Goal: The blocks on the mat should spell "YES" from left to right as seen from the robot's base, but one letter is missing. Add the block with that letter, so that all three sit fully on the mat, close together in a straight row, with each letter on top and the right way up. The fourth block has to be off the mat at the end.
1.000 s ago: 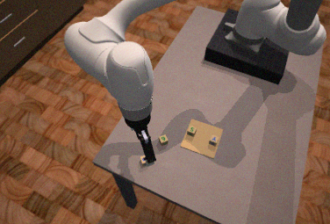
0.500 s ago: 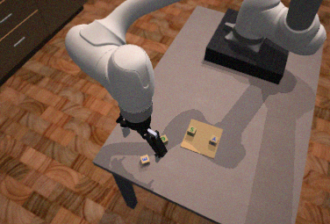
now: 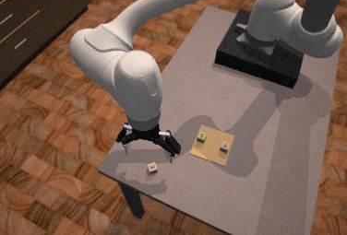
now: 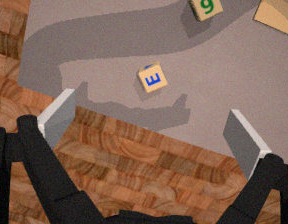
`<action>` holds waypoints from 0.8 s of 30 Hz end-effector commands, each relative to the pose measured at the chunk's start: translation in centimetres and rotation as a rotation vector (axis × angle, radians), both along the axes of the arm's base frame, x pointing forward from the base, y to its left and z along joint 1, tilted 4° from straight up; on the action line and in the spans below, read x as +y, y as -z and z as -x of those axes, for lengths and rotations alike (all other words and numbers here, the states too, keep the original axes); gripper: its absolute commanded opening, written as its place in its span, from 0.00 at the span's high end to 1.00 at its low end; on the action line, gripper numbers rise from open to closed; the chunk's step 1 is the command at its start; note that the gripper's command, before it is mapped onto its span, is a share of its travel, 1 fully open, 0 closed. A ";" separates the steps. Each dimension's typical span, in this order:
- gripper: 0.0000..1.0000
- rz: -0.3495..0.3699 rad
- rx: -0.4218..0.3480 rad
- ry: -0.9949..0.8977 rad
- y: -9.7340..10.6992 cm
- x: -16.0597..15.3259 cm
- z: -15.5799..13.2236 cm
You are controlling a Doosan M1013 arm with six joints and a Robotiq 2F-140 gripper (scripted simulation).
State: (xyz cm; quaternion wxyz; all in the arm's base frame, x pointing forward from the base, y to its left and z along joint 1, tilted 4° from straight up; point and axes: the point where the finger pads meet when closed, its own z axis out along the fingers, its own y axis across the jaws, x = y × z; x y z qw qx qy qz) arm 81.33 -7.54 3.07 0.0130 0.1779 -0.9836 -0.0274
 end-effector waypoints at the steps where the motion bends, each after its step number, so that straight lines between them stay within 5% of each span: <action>1: 0.00 -0.007 -0.005 -0.139 0.6 0.1 0.2; 12: 0.00 -0.019 -0.022 -0.503 1.3 0.2 0.2; 19: 0.00 -0.021 -0.024 -0.551 1.4 0.2 0.2; 20: 0.60 -0.021 -0.024 -0.551 1.4 0.2 0.2; 24: 0.60 -0.021 -0.024 -0.551 1.4 0.2 0.2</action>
